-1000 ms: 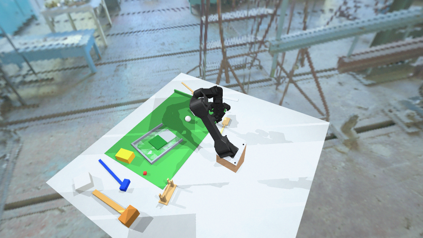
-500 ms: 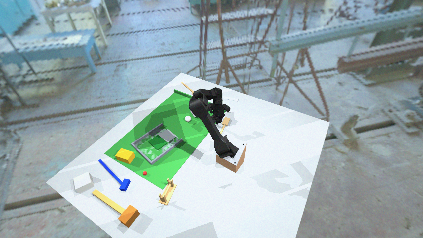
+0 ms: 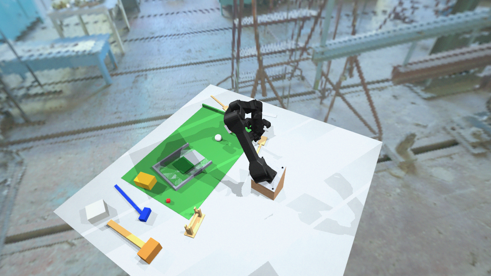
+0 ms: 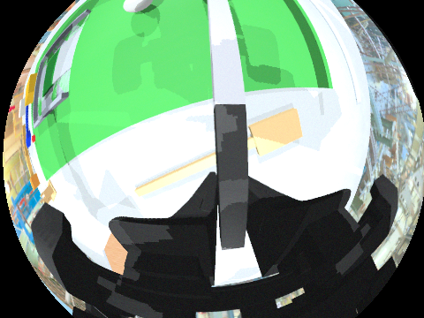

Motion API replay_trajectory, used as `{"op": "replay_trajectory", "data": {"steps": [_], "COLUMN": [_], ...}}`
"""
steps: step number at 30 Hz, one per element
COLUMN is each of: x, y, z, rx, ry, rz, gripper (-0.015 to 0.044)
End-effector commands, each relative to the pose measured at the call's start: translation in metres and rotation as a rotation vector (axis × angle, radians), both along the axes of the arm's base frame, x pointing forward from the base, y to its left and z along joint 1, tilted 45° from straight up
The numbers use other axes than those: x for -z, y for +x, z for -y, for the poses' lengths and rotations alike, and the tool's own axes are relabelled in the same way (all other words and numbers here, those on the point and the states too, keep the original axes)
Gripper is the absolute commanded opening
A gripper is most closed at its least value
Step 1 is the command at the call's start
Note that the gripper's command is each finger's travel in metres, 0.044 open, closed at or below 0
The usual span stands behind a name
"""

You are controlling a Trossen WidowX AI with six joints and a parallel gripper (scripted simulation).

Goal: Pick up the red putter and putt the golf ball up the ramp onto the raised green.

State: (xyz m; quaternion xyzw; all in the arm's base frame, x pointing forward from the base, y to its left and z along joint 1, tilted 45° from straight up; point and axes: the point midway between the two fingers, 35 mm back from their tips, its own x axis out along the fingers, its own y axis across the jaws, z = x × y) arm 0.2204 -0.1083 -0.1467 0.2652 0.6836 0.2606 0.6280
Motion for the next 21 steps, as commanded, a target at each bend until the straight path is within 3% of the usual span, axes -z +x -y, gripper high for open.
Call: {"op": "replay_trajectory", "data": {"steps": [1, 5, 14, 21], "x": [0.000, -0.015, -0.092, -0.103], "y": [0.000, 0.005, 0.007, 0.008], "z": [0.000, -0.013, -0.097, -0.088], "rx": [-0.001, 0.000, -0.003, -0.002], "ry": [-0.001, -0.004, 0.007, 0.006], "rz": [0.000, 0.001, 0.006, 0.006], "gripper": [0.0000, 0.0000, 0.0000, 0.0000]}}
